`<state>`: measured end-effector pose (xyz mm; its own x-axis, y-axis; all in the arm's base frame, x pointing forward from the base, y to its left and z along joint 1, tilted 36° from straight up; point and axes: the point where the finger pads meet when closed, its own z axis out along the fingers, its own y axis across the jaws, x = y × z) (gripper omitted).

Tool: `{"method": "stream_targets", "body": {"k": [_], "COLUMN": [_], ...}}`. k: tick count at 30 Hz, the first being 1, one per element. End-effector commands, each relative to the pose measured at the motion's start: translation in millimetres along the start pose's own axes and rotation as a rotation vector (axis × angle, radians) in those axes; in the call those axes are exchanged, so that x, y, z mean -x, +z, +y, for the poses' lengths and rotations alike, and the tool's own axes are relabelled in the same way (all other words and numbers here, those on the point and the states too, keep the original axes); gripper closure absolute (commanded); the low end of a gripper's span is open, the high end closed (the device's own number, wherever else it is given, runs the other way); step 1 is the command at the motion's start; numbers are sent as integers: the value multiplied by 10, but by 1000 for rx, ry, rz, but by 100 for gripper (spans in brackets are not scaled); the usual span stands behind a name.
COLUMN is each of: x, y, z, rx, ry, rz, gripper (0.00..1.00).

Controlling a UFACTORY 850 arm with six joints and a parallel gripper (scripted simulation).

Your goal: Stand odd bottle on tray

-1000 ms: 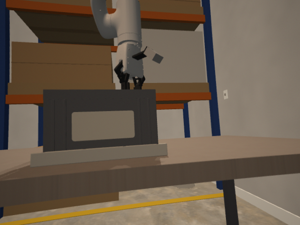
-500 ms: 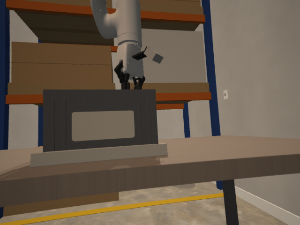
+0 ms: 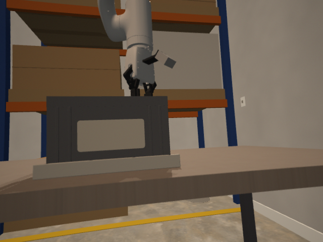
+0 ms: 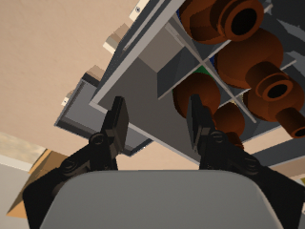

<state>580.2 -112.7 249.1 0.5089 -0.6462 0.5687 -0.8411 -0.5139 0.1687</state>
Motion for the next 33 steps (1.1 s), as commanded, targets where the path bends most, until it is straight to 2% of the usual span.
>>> {"method": "stream_targets", "body": {"k": [1, 23, 33], "x": [-5, -5, -5], "y": [-7, 37, 140], "z": [-5, -5, -5], "rx": [-1, -1, -1], "ry": [1, 1, 1], "rz": [1, 1, 1], "gripper": [35, 35, 35]}}
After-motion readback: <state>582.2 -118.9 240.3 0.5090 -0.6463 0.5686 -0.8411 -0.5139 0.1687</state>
